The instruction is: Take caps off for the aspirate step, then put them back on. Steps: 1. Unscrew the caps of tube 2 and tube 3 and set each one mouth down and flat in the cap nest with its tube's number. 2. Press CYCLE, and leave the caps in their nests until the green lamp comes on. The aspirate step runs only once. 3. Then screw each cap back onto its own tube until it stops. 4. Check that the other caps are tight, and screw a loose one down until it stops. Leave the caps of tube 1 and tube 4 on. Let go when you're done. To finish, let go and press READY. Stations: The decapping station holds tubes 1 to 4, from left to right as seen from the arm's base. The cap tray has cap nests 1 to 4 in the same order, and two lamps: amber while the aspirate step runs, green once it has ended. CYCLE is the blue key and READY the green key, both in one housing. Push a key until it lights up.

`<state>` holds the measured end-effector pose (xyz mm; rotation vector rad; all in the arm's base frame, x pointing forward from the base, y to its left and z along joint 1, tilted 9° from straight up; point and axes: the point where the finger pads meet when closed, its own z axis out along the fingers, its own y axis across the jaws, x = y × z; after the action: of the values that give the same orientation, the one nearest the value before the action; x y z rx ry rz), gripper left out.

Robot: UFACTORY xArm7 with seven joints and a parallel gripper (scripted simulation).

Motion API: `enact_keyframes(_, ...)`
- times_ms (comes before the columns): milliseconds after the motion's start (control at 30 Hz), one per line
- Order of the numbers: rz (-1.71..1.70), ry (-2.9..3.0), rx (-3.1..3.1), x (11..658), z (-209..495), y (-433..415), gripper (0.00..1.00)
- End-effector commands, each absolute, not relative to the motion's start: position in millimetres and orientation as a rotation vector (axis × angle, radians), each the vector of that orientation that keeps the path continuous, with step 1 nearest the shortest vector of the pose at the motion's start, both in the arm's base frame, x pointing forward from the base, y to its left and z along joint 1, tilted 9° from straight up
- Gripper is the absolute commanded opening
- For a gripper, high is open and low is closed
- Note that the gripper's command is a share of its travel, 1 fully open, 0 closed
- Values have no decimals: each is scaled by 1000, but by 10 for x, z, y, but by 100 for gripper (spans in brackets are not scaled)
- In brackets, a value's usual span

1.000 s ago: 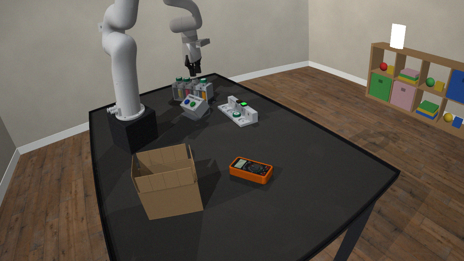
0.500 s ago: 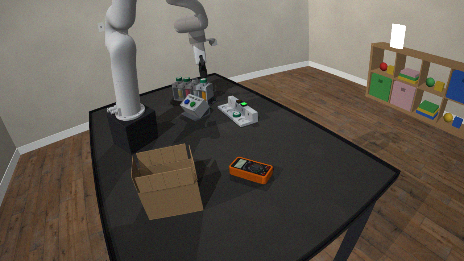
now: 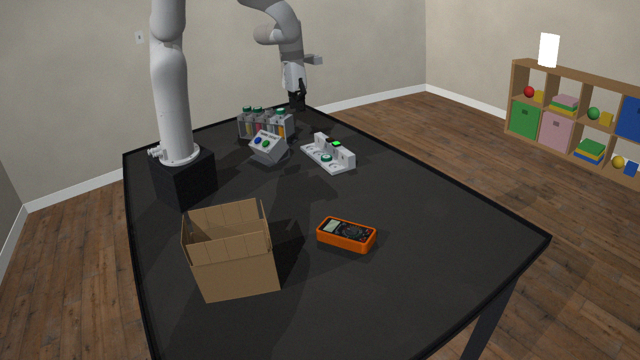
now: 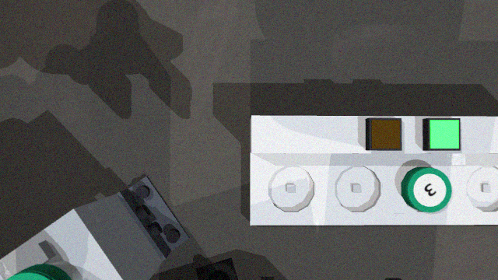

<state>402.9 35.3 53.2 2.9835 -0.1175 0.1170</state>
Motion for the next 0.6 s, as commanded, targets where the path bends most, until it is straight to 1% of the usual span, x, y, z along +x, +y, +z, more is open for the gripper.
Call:
enact_keyframes(0, 100, -104, 3001, 4134, 598, 22, 46)
enact_keyframes(133, 100, -104, 3001, 4167, 619, -115, 46)
enact_keyframes(400, 100, -104, 3001, 4310, 712, -708, 46)
enact_keyframes(567, 100, -104, 3001, 4317, 716, -739, 46)
